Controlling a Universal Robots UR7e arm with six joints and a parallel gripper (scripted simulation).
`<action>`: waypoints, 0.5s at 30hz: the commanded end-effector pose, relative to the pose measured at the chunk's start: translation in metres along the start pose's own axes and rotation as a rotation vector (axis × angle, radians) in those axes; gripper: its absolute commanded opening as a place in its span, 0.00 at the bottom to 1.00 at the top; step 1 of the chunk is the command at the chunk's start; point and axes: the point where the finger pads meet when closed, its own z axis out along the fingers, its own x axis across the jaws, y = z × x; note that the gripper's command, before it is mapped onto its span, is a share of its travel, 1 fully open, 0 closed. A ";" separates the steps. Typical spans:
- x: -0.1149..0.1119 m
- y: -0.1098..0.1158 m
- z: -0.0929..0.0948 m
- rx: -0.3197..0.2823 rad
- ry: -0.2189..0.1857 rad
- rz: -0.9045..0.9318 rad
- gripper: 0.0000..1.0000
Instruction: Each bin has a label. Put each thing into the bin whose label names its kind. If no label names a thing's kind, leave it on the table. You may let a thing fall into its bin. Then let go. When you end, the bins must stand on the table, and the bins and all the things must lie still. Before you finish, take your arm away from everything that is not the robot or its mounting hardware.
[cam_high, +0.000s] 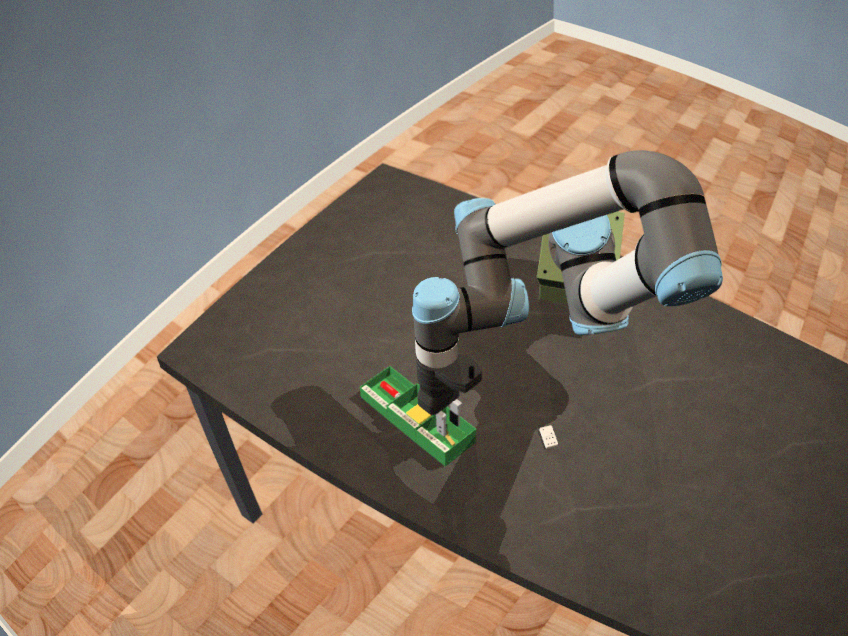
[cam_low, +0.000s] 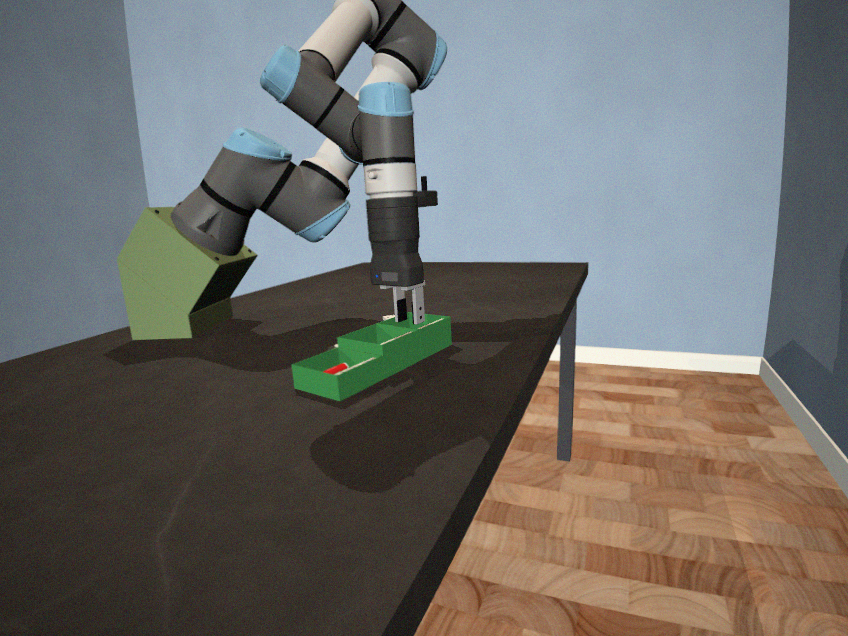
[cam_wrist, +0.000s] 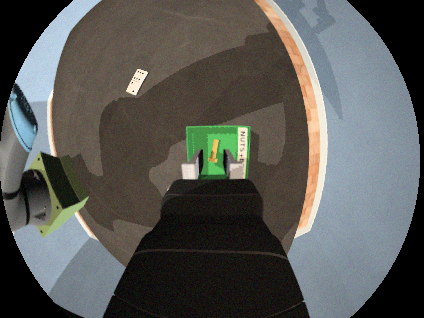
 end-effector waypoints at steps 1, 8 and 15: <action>0.000 0.000 -0.010 0.001 0.000 0.000 0.62; 0.000 0.000 -0.027 0.001 0.000 0.000 0.62; 0.000 0.000 -0.027 0.001 0.000 0.000 0.62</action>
